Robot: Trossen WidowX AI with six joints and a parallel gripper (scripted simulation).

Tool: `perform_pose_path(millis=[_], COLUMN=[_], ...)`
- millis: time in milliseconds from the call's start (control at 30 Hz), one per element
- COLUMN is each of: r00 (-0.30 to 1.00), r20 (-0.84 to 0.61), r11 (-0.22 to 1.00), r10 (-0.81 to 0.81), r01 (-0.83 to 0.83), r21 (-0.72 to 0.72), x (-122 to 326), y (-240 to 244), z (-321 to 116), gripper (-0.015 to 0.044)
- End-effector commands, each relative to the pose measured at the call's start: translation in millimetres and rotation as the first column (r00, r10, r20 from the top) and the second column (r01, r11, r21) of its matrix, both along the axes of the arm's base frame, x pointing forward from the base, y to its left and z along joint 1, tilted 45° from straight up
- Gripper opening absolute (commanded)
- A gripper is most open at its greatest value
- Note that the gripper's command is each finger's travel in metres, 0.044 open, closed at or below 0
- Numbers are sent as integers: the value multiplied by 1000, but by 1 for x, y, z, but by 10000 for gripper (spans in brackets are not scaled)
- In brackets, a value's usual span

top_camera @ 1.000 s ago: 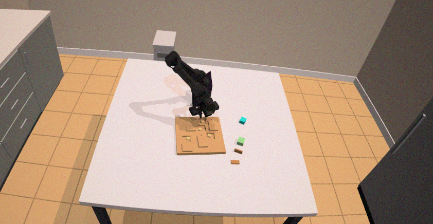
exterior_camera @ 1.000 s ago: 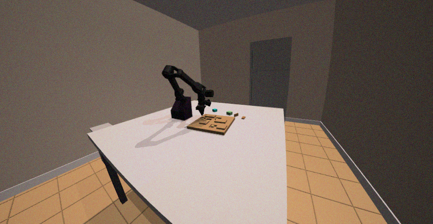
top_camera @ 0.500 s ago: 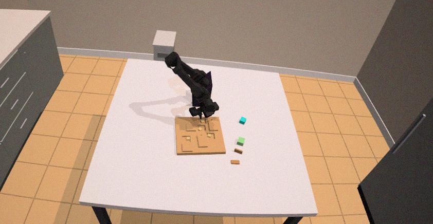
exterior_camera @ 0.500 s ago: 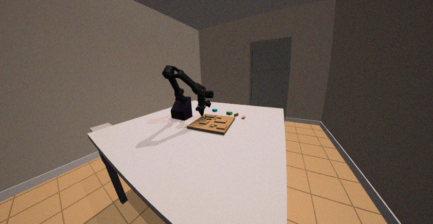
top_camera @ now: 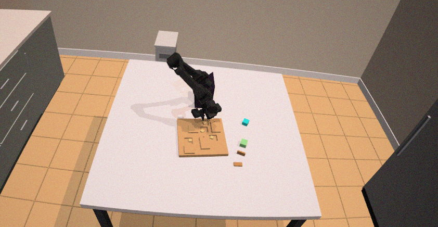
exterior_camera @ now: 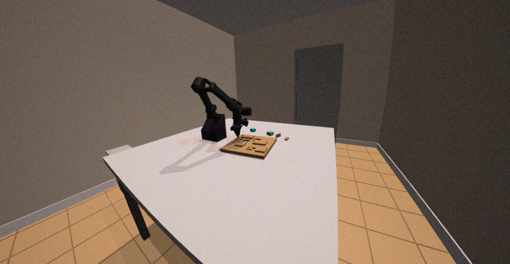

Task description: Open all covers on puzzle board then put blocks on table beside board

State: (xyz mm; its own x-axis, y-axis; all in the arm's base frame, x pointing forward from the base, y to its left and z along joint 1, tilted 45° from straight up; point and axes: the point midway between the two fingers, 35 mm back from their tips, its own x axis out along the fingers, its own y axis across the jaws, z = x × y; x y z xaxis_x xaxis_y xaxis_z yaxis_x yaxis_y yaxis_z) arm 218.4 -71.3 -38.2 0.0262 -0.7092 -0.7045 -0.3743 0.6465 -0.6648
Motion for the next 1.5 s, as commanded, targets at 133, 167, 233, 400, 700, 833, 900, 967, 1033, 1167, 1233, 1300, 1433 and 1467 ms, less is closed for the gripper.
perform_pose_path(millis=[133,167,233,400,700,833,900,967,1033,1167,1233,1300,1433,1467], r00=[1000,1000,1000,1000,1000,1000,1000,1000,1000,1000,1000,1000,1000,1000], r20=[-2,-2,-2,-2,-2,-2,-2,-2,-2,-2,-2,-2,-2,-2], r11=[1000,1000,1000,1000,1000,1000,1000,1000,1000,1000,1000,1000,1000,1000], r10=[5,5,5,5,5,5,5,5,5,5,5,5,5,5], r01=[-5,-5,-5,-5,-5,-5,-5,-5,-5,-5,-5,-5,-5,-5], r21=[-3,-3,-3,-3,-3,-3,-3,-3,-3,-4,-4,-4,-4,-4], x=[0,0,0,0,0,0,0,1,1,0,0,0,0,0], y=[0,0,0,0,-5,-8,-9,-11,-12,-15,-17,-17,-17,-18], z=[0,0,0,0,-4,-7,-8,-9,-11,-13,-14,-14,-14,-15], gripper=[144,144,144,144,144,144,144,144,144,144,144,144,144,144])
